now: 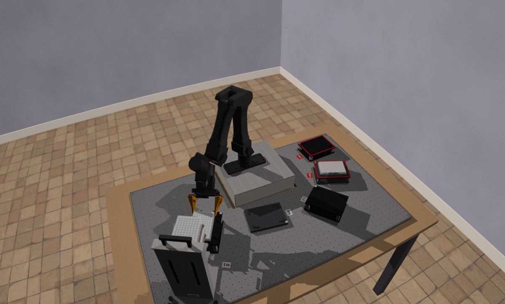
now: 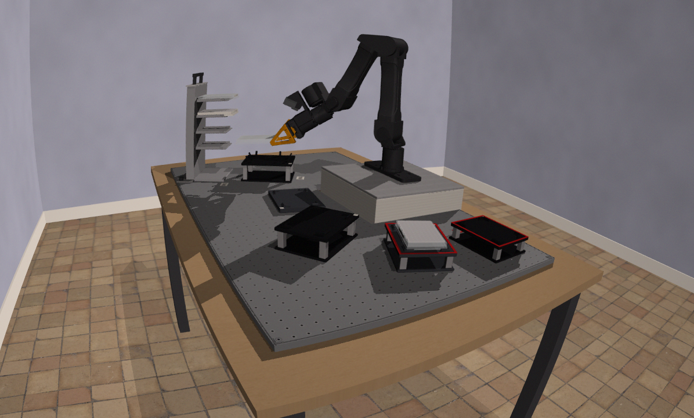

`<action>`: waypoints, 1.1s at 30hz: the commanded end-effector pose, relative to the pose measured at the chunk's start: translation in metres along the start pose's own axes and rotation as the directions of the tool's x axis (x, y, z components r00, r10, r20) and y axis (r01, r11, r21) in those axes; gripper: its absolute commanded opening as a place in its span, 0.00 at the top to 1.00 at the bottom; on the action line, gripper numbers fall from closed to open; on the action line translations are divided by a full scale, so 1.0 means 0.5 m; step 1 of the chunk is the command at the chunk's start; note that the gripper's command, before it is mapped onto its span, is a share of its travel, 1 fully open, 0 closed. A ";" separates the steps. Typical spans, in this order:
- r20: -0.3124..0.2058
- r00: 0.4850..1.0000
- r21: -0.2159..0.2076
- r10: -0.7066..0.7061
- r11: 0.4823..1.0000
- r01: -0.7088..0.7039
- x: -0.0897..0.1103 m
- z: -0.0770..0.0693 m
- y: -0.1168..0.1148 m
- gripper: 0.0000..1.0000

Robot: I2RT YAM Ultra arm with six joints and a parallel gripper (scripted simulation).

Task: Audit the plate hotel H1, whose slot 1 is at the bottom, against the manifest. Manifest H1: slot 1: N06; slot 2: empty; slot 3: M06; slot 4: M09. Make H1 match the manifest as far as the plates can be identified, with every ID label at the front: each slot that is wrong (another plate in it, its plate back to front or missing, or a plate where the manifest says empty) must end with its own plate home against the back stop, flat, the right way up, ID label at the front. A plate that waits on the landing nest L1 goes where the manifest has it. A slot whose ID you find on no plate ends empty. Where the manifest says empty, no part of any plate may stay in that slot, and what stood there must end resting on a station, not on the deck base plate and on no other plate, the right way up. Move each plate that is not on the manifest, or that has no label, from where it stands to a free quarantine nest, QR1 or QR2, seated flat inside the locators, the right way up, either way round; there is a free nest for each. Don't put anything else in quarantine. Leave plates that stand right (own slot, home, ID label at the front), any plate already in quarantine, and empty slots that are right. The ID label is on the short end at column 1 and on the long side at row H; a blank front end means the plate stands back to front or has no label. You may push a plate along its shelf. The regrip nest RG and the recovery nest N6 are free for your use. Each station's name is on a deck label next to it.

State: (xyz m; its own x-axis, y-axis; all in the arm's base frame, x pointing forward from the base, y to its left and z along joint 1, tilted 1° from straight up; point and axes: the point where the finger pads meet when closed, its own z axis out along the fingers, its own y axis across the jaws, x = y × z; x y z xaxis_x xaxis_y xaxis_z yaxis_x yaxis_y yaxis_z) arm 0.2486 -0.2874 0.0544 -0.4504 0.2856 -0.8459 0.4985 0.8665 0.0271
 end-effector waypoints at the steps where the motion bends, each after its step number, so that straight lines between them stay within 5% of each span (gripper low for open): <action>1: 0.059 0.998 0.012 -0.026 1.000 0.025 -0.050 0.012 -0.011 0.14; 33: 0.060 0.998 0.011 -0.025 1.000 0.024 -0.076 0.062 -0.009 0.14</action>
State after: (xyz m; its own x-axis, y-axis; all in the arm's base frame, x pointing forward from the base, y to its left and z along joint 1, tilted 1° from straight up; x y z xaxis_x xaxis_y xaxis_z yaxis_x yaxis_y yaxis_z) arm 0.2737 -0.3029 0.0527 -0.4490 0.2819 -0.8479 0.4991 0.8662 0.0238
